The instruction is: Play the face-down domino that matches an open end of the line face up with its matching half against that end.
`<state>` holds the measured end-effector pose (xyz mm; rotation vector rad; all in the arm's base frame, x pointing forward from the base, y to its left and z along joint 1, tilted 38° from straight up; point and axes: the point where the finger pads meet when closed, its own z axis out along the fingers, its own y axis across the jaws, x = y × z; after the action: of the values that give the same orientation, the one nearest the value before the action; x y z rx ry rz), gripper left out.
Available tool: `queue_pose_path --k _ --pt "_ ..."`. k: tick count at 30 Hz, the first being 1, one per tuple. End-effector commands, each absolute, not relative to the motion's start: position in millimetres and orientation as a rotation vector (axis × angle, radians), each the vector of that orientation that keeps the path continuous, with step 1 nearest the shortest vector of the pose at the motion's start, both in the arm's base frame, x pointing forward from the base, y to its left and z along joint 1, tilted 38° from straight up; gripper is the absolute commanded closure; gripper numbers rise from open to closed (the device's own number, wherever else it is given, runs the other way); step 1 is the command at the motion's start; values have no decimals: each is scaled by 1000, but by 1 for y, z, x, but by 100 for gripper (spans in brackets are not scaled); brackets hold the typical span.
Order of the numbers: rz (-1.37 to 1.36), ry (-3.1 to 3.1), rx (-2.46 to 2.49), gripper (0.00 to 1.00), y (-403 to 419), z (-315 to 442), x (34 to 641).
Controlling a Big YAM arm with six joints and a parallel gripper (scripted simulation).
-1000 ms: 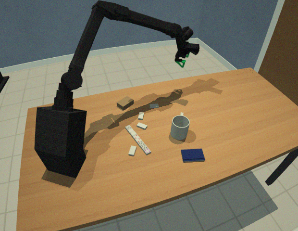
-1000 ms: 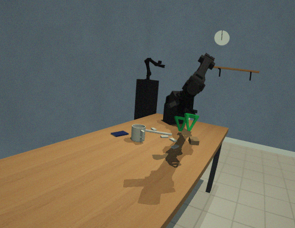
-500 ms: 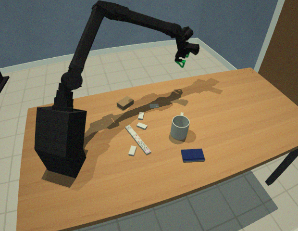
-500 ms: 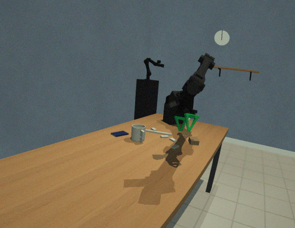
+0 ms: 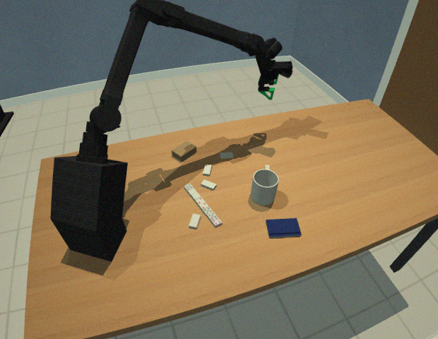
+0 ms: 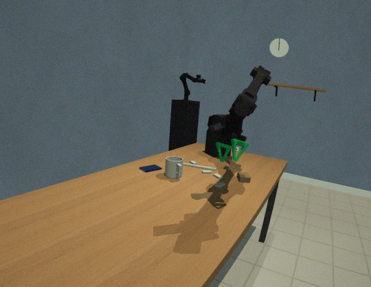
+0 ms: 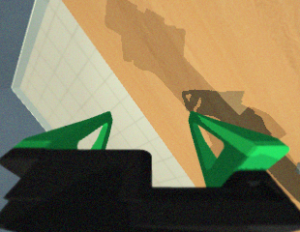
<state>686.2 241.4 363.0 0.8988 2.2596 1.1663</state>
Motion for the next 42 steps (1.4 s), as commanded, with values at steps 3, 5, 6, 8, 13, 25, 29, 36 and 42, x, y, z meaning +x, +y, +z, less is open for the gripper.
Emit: queue_pose_path --k 3,5,6,8,13,25,29,36,42 --pt "1193 2132 798 0 211 446 681" --pt "1176 2221 866 0 231 389 683" --pt "1178 2211 859 0 229 395 683" --pt "1182 2191 844 0 225 408 683" --pt "1191 2142 806 0 213 439 682" --pt "1181 2184 828 0 221 414 681" --pt "1189 2150 808 0 214 435 681" --pt "1193 2132 798 0 211 446 681" --pt "1133 2156 768 0 209 419 676"
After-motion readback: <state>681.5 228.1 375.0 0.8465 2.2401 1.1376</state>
